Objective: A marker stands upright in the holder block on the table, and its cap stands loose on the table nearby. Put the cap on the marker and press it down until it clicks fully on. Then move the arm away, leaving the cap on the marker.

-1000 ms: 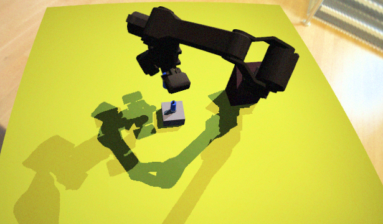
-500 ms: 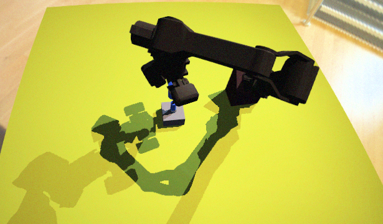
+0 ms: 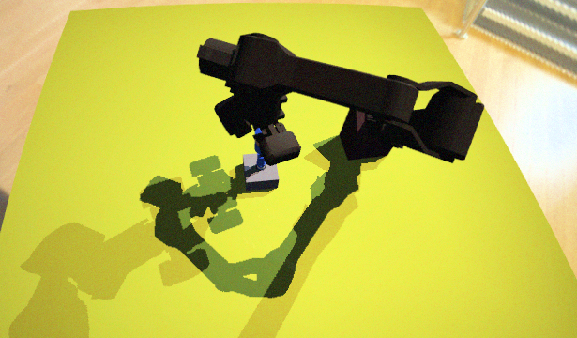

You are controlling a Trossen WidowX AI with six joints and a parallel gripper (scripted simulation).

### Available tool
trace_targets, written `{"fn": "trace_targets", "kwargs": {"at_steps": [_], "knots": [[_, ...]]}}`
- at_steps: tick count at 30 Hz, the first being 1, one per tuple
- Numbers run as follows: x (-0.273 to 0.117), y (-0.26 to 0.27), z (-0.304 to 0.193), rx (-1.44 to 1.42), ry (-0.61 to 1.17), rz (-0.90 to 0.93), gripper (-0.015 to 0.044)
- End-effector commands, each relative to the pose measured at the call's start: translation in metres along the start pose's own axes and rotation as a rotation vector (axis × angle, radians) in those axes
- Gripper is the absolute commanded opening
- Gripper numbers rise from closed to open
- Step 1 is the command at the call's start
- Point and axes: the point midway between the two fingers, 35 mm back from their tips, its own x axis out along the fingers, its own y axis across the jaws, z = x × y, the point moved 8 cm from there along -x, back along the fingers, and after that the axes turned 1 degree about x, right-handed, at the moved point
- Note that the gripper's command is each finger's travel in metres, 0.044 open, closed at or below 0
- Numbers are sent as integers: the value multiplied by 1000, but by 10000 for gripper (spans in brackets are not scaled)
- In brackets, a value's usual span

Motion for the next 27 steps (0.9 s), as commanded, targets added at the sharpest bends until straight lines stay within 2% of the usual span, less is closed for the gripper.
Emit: {"fn": "trace_targets", "kwargs": {"at_steps": [1,27], "knots": [[6,1,0,2,-4,2,0],[48,2,0,2,-5,3,0]]}}
